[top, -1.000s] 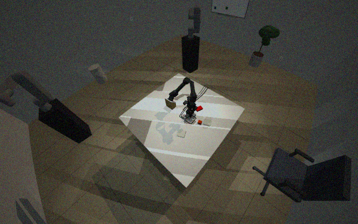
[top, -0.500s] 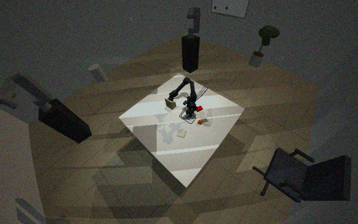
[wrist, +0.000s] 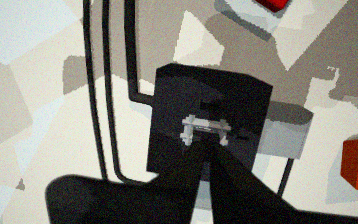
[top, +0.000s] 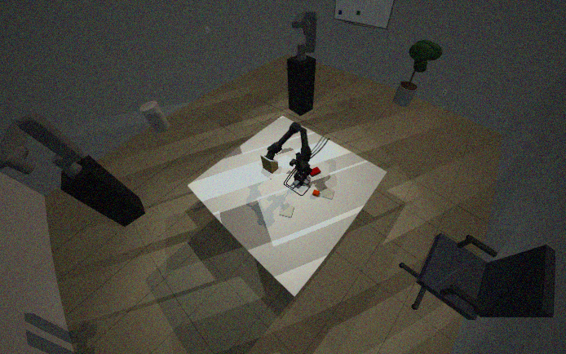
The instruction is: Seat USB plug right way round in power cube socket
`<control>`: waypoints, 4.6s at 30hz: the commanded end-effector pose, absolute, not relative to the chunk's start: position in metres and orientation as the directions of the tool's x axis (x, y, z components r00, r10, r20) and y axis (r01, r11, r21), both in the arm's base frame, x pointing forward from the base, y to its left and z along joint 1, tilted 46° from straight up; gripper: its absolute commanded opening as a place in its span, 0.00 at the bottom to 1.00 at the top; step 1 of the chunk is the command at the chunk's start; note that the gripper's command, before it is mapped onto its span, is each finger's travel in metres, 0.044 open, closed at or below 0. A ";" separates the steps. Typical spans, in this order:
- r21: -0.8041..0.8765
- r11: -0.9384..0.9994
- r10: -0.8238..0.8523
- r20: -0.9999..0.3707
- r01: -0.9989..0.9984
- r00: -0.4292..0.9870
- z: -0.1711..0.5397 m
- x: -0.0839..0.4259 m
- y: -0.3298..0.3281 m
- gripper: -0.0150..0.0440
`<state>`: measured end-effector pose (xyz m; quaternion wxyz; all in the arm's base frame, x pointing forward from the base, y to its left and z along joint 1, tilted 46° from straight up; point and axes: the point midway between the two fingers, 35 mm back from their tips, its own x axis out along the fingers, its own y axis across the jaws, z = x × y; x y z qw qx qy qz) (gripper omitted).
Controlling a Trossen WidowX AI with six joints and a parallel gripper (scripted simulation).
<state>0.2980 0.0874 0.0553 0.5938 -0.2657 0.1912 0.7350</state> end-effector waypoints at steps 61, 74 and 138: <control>-0.033 -0.218 0.774 -0.614 -0.975 -0.153 0.050 0.297 0.093 0.25; -0.033 -0.218 0.774 -0.614 -0.975 -0.153 0.049 0.297 0.094 0.25; -0.033 -0.212 0.774 -0.615 -0.977 -0.147 0.048 0.297 0.093 0.42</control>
